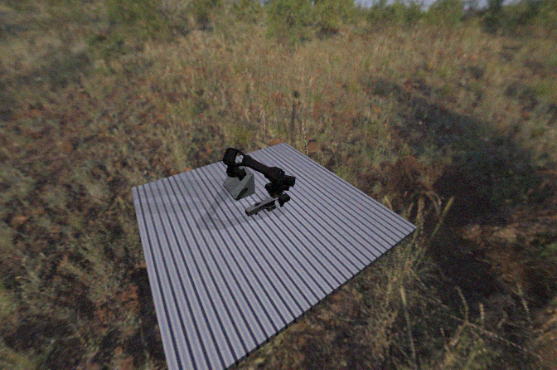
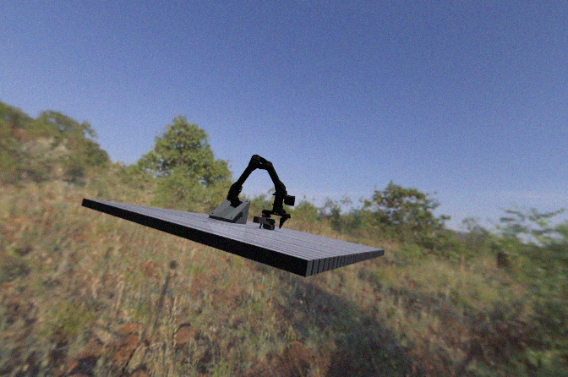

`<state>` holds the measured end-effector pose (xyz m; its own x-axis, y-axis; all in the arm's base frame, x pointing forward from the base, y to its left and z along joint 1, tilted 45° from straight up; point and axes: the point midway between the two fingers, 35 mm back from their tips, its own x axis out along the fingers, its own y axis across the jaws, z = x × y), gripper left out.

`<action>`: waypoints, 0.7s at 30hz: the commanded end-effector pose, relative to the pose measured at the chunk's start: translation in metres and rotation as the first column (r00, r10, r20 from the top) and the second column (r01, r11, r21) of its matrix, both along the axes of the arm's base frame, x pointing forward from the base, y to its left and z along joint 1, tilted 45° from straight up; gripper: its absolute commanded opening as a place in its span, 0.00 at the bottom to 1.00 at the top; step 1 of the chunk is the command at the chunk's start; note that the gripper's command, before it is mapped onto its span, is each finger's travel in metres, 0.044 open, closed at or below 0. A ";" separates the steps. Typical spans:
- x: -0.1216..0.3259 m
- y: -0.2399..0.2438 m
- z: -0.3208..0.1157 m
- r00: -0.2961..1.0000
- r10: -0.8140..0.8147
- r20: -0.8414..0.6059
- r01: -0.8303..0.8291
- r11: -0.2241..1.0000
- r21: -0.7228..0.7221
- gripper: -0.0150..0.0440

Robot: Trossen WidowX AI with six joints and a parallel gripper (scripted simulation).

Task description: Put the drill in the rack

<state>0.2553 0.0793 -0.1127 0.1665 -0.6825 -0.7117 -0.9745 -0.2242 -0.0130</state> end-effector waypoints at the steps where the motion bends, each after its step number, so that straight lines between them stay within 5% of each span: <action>1: 0.000 0.001 0.000 1.000 0.001 0.000 -0.001 1.000 0.000 0.91; 14: 0.000 0.001 0.000 1.000 0.001 0.000 -0.001 1.000 0.000 0.33; 21: 0.000 0.001 0.000 1.000 0.001 0.000 -0.001 1.000 0.000 0.25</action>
<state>0.2544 0.0794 -0.1126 0.1640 -0.6830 -0.7118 -0.9746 -0.2239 -0.0097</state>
